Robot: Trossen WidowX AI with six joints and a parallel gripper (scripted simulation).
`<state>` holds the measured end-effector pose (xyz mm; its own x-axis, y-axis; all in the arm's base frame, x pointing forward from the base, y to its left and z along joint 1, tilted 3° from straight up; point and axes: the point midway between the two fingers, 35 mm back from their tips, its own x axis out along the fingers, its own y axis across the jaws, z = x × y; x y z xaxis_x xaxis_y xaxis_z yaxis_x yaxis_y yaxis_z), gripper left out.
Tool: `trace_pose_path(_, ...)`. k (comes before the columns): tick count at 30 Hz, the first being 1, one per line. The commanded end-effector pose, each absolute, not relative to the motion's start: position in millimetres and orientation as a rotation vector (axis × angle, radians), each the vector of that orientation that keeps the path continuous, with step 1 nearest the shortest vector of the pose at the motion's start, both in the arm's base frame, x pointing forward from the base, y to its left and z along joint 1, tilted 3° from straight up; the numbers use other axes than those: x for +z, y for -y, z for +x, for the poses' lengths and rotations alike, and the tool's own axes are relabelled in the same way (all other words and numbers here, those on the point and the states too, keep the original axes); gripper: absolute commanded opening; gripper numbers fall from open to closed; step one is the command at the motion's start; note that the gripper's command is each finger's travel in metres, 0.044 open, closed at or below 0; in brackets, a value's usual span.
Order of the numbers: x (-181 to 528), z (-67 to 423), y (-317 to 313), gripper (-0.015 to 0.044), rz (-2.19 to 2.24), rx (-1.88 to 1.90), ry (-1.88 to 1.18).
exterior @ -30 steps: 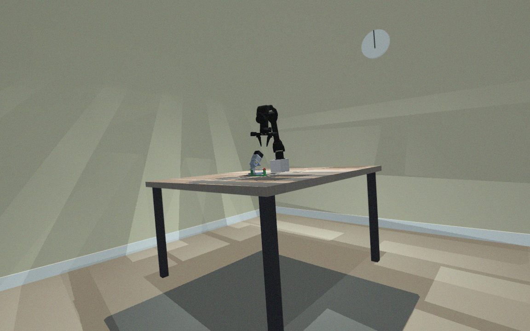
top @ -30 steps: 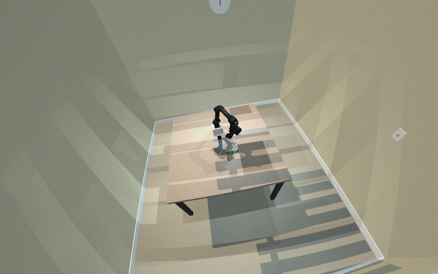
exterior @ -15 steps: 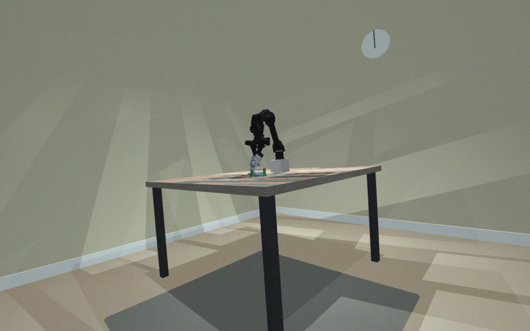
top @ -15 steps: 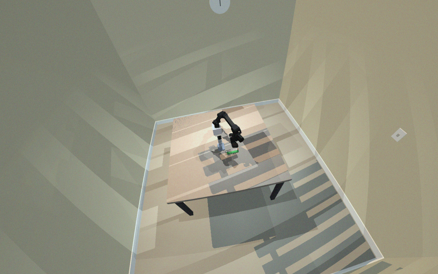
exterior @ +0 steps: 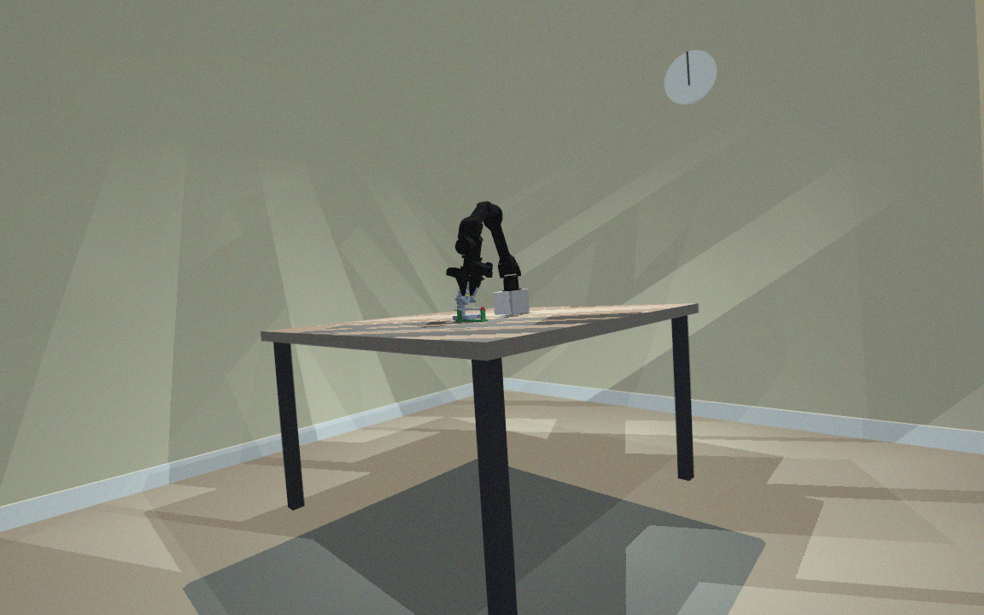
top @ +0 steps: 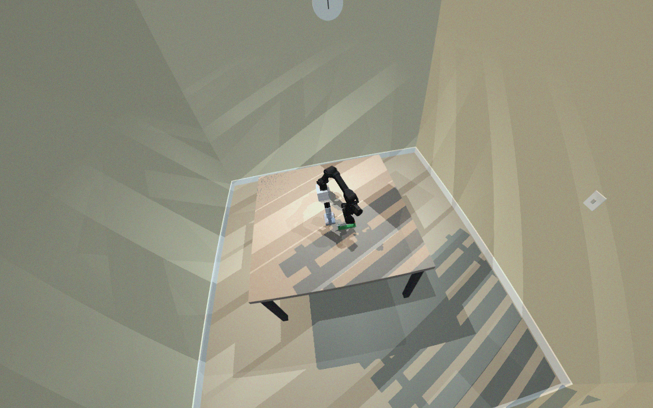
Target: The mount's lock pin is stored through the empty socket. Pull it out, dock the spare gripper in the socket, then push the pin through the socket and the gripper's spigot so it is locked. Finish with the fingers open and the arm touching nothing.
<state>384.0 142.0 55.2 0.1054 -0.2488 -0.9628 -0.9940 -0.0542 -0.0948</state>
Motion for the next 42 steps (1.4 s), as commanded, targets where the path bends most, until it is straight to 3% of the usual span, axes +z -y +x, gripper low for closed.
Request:
trace_pose_path(1, 30.0, 382.4, -138.6, 0.0180, -1.477, 1.041, -1.310)
trace_pose_path(42, -27.9, 387.9, -139.7, 0.0180, -1.477, 1.041, -1.310)
